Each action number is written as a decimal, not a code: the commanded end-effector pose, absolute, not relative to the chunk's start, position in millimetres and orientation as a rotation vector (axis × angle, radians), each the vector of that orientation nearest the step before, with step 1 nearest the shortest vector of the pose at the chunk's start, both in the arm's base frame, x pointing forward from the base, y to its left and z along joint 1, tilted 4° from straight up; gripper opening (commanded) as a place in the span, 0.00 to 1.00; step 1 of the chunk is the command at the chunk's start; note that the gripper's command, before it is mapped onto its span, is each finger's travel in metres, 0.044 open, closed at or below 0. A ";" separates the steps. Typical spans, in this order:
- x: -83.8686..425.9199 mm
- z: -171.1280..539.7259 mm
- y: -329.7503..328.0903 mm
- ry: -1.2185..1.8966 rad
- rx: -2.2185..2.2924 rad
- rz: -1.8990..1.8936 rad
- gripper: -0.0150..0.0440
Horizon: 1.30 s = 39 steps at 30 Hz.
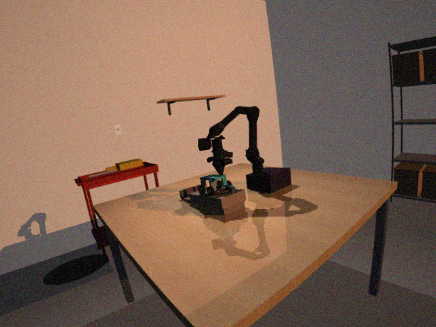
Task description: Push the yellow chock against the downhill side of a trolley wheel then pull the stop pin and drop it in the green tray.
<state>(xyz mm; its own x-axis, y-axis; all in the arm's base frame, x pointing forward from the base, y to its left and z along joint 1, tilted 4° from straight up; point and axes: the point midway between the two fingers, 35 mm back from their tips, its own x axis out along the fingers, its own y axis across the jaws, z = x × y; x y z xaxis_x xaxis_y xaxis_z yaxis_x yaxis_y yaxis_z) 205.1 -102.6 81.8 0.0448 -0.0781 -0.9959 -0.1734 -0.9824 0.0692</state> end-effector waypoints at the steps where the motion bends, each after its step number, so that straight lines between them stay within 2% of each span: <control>1: 203.7 79.9 -103.7 0.275 -2.228 2.111 0.25; 10: 204.9 56.2 -113.5 0.469 -2.278 2.188 0.25; 28: 201.7 18.5 -137.2 0.480 -2.281 2.192 0.25; 35: 202.4 17.9 -134.0 0.480 -2.281 2.192 0.57; 39: 203.1 16.8 -130.9 0.480 -2.281 2.191 0.58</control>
